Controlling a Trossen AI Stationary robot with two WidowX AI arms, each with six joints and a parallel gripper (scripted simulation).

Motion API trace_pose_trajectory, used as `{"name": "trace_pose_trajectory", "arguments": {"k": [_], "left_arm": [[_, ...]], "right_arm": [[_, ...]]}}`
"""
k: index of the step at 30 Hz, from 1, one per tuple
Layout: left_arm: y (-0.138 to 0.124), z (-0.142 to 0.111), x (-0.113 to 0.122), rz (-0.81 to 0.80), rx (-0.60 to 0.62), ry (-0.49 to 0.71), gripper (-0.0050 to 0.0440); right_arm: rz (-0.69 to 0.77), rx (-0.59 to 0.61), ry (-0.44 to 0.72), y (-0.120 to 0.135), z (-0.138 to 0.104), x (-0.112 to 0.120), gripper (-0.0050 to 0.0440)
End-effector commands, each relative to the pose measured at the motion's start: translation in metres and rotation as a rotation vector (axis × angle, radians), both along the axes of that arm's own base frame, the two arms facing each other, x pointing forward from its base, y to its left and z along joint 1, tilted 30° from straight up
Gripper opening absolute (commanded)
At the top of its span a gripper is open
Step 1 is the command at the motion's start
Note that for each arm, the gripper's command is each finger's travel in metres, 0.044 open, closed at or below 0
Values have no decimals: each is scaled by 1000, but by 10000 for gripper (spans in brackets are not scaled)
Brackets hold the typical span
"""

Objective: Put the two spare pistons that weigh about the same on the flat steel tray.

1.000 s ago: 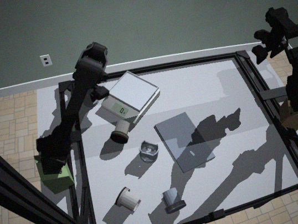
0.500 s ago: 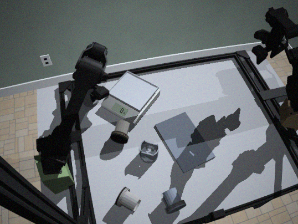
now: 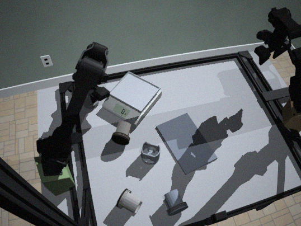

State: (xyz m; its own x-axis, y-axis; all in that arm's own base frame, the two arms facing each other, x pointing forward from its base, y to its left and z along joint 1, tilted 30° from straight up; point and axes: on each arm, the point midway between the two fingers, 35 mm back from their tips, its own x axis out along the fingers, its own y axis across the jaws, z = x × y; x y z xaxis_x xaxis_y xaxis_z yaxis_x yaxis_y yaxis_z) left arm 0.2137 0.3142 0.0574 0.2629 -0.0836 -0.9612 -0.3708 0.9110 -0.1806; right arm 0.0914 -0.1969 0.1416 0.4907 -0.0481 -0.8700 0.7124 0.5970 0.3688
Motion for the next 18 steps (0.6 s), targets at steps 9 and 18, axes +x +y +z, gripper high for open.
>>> {"name": "trace_pose_trajectory", "arguments": {"k": [9, 18], "left_arm": [[2, 22, -11, 4, 13, -5, 158], [1, 32, -17, 4, 13, -5, 158]], "right_arm": [[3, 0, -4, 0, 0, 0, 440], [3, 0, -4, 0, 0, 0, 440]]}}
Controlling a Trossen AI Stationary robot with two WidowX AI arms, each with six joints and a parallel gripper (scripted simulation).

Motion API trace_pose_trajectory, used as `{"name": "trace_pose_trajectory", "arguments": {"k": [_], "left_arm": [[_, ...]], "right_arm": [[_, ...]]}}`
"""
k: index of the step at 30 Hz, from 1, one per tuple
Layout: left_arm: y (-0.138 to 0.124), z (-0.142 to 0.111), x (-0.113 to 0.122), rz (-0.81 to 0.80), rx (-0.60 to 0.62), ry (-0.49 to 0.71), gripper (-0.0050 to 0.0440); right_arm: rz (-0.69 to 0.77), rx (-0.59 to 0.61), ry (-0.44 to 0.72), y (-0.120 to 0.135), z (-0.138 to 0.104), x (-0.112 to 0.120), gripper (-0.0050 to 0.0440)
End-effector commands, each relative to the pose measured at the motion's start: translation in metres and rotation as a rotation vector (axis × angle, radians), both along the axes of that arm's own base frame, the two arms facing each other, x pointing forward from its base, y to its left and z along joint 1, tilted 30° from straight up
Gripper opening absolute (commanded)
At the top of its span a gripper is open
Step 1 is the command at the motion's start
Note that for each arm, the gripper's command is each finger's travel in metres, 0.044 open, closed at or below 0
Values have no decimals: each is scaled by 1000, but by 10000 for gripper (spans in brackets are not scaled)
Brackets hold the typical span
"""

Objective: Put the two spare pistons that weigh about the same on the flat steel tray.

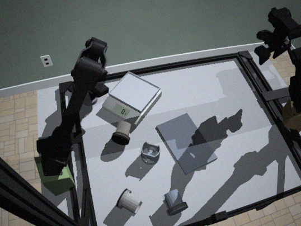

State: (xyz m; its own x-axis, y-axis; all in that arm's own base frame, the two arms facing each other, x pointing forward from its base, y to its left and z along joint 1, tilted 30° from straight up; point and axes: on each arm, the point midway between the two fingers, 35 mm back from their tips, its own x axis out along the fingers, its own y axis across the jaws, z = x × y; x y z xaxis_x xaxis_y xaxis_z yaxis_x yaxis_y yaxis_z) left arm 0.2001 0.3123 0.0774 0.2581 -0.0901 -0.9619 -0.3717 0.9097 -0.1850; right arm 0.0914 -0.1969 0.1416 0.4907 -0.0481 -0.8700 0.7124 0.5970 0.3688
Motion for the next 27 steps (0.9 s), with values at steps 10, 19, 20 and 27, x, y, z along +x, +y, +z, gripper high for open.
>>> {"name": "trace_pose_trajectory", "arguments": {"k": [10, 19, 20, 27], "left_arm": [[2, 26, -11, 4, 20, -10, 158], [2, 36, -17, 4, 20, -10, 158], [2, 38, -18, 4, 20, -10, 158], [2, 46, -21, 5, 24, -12, 158]], "right_arm": [[3, 0, -4, 0, 0, 0, 440], [3, 0, -4, 0, 0, 0, 440], [3, 0, -4, 0, 0, 0, 440], [3, 0, -4, 0, 0, 0, 440]]}}
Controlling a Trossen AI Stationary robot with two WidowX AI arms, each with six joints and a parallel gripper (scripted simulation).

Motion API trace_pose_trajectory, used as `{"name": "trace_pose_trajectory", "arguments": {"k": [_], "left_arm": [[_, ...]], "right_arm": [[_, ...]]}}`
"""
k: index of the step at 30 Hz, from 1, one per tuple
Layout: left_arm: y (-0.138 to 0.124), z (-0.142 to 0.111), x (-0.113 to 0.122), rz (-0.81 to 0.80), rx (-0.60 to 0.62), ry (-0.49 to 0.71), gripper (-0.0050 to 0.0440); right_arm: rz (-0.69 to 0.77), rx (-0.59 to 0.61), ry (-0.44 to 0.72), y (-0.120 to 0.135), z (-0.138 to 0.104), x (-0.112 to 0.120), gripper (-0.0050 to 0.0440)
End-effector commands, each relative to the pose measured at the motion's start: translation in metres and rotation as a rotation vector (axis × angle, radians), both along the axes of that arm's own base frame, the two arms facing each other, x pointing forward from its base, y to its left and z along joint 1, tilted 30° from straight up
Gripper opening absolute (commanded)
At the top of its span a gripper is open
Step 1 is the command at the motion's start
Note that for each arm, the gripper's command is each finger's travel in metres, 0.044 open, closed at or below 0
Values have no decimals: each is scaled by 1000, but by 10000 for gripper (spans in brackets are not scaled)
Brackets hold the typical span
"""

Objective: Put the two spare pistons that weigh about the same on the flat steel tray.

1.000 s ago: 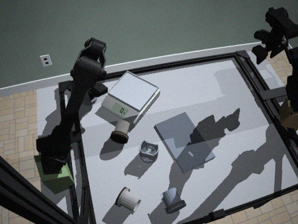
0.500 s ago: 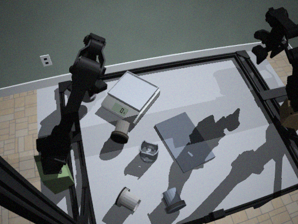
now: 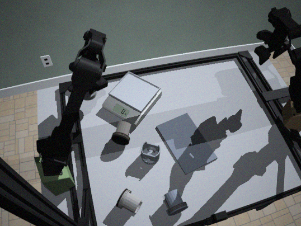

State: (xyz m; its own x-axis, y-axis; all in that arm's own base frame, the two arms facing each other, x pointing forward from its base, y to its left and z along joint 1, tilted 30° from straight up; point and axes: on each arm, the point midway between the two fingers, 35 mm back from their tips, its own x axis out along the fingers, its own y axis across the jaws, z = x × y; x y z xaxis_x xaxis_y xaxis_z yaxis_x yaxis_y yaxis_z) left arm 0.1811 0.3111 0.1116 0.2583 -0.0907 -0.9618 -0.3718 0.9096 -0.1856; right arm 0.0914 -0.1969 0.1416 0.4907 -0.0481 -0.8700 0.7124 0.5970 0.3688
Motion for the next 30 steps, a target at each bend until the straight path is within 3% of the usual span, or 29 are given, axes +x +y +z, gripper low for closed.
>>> {"name": "trace_pose_trajectory", "arguments": {"k": [1, 11, 20, 30], "left_arm": [[3, 12, -2, 4, 25, -12, 158], [4, 18, -3, 6, 38, -19, 158], [-38, 34, -4, 152, 71, -207, 158], [-75, 48, -5, 189, 79, -255, 158]], "right_arm": [[3, 0, -4, 0, 0, 0, 440], [3, 0, -4, 0, 0, 0, 440], [3, 0, -4, 0, 0, 0, 440], [3, 0, -4, 0, 0, 0, 440]]}}
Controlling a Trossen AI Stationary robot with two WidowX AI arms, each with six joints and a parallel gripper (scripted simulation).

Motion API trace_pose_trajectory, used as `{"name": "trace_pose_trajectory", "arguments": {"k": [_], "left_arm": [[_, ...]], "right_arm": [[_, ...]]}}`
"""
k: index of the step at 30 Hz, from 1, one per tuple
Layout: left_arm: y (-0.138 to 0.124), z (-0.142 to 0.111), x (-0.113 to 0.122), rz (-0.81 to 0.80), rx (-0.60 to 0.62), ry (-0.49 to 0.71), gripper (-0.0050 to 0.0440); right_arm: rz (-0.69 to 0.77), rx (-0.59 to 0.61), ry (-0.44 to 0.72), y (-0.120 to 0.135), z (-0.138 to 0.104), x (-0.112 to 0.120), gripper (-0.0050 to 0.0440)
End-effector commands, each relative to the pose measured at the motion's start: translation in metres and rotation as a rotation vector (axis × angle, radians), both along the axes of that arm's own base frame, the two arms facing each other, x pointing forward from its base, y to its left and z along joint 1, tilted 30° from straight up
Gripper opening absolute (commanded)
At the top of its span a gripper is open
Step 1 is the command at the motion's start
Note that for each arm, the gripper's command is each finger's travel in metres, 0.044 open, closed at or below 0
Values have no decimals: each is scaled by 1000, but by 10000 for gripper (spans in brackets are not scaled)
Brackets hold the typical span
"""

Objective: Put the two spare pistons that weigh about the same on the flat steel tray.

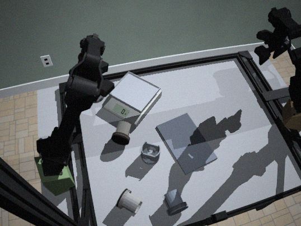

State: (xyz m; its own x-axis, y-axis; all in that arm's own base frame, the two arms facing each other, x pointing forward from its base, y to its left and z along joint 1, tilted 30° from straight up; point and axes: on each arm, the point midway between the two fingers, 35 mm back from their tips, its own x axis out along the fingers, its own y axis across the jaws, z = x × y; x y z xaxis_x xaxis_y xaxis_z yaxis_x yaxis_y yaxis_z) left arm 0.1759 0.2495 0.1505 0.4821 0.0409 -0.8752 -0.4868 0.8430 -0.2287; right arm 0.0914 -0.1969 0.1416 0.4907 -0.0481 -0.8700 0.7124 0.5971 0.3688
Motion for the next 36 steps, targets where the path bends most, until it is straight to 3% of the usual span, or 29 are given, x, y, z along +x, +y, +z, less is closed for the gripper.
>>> {"name": "trace_pose_trajectory", "arguments": {"k": [1, 20, 36], "left_arm": [[-19, 10, 0, 4, 13, -17, 158], [-97, 39, -1, 4, 12, -17, 158], [-55, 65, 42, 44, -12, -19, 158]], "right_arm": [[3, 0, -4, 0, 0, 0, 440], [3, 0, -4, 0, 0, 0, 440], [3, 0, -4, 0, 0, 0, 440]]}}
